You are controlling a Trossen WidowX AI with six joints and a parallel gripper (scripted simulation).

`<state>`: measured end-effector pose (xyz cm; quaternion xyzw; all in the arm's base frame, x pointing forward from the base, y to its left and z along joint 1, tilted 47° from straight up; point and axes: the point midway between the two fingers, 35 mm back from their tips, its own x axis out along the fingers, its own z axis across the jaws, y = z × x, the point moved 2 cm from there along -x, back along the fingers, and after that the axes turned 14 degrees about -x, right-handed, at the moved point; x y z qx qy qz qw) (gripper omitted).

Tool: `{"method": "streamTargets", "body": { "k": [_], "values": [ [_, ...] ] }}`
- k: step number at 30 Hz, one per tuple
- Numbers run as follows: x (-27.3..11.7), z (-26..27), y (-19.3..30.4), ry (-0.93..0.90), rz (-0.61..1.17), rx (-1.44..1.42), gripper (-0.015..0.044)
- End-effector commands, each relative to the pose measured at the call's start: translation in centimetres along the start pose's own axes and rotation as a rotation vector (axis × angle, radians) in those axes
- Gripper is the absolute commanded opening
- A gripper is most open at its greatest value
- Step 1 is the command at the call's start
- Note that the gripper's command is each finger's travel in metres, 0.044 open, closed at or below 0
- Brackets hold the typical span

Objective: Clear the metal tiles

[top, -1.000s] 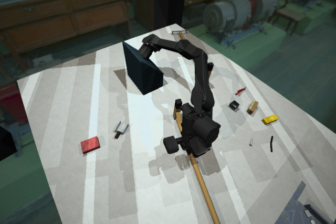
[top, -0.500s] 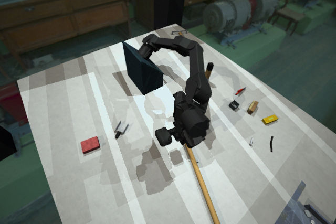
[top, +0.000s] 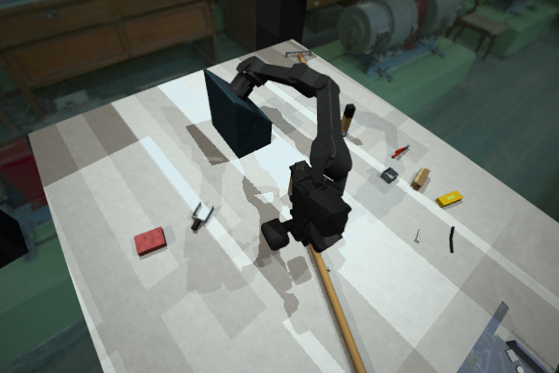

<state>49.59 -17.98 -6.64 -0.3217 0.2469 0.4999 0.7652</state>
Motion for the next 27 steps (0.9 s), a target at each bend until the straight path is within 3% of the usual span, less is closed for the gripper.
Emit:
{"method": "streamTargets", "body": {
  "k": [1,27],
  "values": [
    [1.5,-0.3,0.6,-0.007,0.011,0.018,0.0],
    [8.0,0.4,2.2,-0.012,0.031,0.037,0.0]
  ]
}}
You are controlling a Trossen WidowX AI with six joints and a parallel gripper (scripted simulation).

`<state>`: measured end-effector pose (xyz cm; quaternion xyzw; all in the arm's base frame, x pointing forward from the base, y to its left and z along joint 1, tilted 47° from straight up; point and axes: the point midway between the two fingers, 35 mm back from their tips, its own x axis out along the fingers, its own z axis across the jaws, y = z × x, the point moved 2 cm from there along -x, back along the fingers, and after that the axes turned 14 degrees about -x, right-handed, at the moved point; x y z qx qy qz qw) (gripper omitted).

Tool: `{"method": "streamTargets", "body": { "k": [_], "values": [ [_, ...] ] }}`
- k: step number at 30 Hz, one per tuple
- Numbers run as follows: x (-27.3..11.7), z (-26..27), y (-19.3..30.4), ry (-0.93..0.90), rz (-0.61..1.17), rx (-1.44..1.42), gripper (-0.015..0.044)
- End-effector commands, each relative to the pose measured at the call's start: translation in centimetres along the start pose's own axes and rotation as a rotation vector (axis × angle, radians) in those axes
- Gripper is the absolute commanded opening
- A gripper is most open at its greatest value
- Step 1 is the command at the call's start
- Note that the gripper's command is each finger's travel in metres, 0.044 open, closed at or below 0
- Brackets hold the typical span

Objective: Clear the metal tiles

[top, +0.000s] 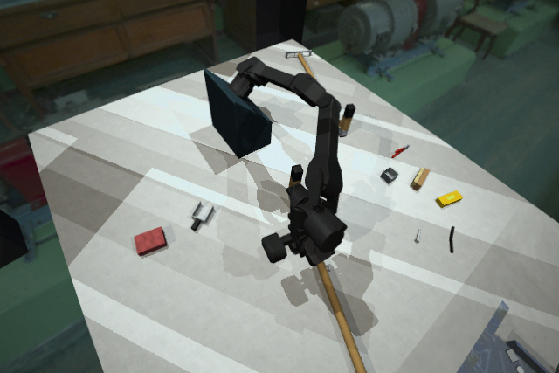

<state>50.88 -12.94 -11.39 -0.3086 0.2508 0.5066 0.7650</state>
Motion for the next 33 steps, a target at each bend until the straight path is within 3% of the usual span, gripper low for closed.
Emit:
{"method": "streamTargets", "body": {
  "k": [1,20,33],
  "values": [
    [1.4,-0.3,0.8,0.0,0.012,0.018,0.0],
    [5.9,0.3,2.5,-0.006,0.027,0.032,0.0],
    [6.1,1.0,2.3,-0.006,0.027,0.033,0.0]
  ]
}}
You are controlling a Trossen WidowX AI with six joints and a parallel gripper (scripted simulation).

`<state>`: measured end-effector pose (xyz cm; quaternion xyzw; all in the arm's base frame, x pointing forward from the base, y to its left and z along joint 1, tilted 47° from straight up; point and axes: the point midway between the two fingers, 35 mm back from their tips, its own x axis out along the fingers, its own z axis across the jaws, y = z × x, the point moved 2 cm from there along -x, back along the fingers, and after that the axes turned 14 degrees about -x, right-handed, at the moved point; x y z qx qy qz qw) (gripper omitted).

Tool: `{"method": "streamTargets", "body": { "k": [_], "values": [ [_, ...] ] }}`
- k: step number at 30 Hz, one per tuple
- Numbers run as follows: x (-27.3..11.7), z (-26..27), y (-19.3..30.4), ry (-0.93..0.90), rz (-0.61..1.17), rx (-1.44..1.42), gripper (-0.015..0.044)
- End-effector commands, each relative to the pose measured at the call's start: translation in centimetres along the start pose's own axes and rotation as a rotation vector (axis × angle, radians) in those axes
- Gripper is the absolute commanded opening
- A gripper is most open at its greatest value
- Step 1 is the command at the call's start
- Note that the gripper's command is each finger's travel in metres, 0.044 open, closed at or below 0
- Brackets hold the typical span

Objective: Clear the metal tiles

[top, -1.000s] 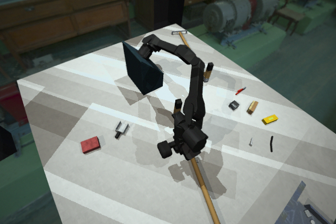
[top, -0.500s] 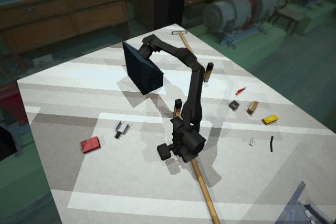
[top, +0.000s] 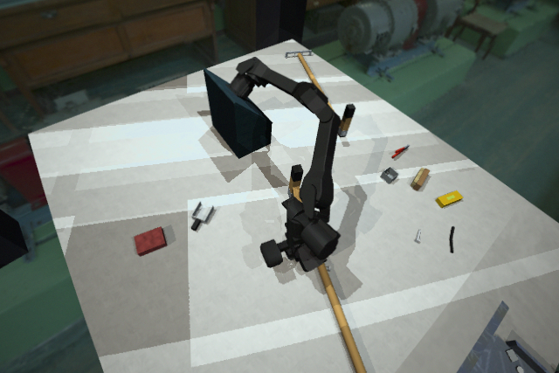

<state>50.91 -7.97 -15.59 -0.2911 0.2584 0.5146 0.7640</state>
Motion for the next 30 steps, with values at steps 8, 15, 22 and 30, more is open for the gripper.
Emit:
{"method": "streamTargets", "body": {
  "k": [8,15,22,30],
  "values": [
    [0.1,0.9,-0.4,0.005,0.001,0.003,0.0],
    [0.1,1.5,-0.7,0.005,0.001,0.003,0.0],
    [0.1,2.1,-1.0,0.006,0.001,0.003,0.0],
    [0.2,2.8,-1.3,0.006,0.001,0.003,0.0]
  ]
}}
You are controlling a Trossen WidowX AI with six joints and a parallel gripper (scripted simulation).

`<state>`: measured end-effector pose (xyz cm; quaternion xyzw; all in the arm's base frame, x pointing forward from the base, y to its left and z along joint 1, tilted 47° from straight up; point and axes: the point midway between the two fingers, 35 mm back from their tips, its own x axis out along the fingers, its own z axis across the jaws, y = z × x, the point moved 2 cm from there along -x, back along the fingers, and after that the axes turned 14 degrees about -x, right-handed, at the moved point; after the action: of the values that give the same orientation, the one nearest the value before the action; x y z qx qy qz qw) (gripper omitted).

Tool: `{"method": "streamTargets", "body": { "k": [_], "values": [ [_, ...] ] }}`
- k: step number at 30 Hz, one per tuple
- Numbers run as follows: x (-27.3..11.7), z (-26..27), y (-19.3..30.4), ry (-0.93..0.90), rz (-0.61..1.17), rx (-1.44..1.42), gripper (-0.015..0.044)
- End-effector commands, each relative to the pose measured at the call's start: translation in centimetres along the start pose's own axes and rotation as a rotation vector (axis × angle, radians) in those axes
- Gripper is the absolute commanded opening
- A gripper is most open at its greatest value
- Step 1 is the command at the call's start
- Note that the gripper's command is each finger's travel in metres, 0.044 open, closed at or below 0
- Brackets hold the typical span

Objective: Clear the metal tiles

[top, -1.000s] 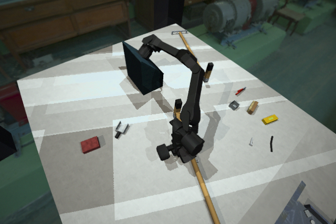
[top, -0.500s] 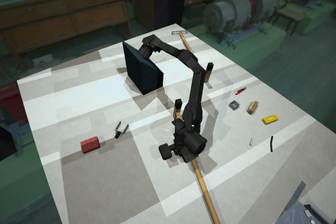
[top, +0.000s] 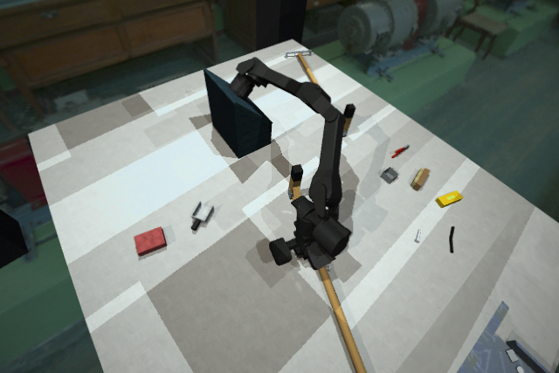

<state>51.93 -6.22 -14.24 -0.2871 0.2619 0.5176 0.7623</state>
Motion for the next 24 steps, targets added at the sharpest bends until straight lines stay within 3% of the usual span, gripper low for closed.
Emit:
{"method": "streamTargets", "body": {
  "k": [1,24],
  "values": [
    [-0.4,0.7,-0.6,0.005,-0.009,-0.004,0.0],
    [-0.3,2.7,-1.4,0.005,-0.009,-0.004,0.0]
  ]
}}
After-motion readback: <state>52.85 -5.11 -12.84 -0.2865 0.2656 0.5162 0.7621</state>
